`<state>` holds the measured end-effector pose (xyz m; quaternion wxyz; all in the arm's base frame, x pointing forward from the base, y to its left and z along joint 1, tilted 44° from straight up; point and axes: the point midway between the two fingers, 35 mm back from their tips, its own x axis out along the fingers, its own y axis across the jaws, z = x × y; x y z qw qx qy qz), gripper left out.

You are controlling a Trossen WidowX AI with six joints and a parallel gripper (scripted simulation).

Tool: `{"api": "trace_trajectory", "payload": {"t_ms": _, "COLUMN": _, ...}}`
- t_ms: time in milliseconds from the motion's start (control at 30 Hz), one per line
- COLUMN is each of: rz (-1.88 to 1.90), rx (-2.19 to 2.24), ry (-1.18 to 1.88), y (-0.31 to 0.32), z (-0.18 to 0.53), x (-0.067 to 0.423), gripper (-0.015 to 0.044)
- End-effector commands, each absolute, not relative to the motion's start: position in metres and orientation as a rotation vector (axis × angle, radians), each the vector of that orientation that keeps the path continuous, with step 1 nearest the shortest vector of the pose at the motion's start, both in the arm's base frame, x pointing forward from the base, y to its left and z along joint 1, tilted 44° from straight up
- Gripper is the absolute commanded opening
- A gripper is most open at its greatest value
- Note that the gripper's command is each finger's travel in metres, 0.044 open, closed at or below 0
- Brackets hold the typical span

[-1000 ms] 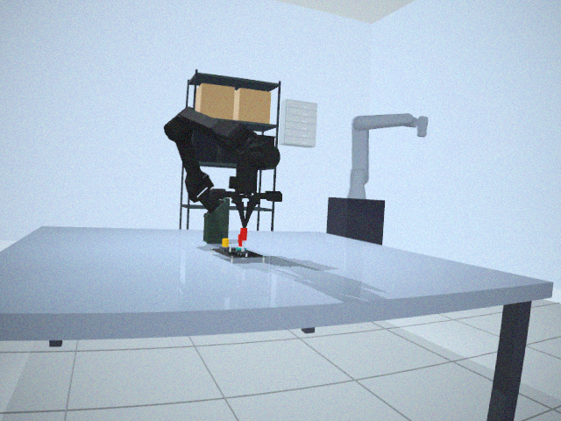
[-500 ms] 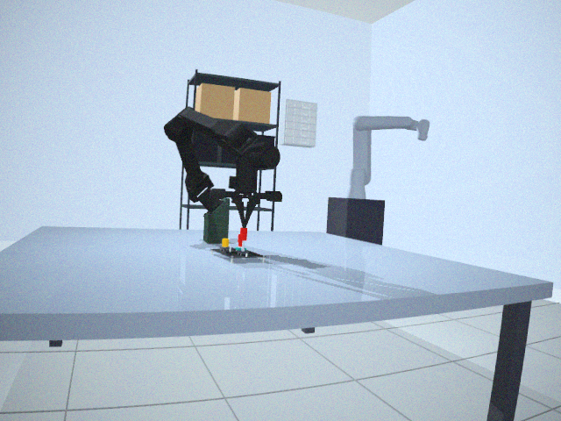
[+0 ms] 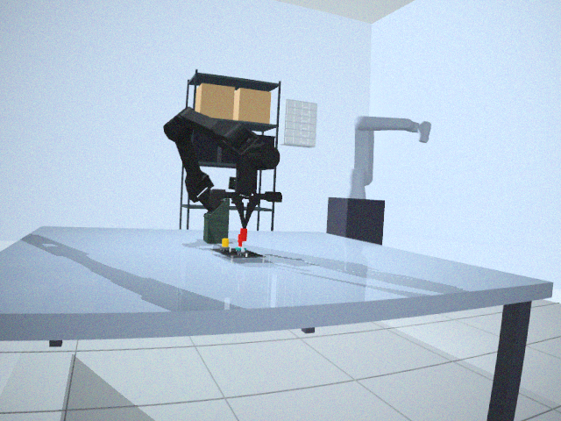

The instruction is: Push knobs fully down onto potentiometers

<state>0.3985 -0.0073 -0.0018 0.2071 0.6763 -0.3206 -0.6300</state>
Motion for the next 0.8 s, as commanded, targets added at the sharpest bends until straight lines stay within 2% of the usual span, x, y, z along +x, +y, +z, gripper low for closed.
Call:
{"api": "trace_trajectory", "payload": {"t_ms": 0, "rz": -1.758, "rx": 1.882, "ry": -0.903, "y": -0.0143, "z": -0.0064, "x": 0.399, "gripper": 0.0}}
{"api": "trace_trajectory", "payload": {"t_ms": 767, "rz": -1.758, "rx": 1.882, "ry": -0.903, "y": -0.0225, "z": -0.0148, "x": 0.3989, "gripper": 0.0}}
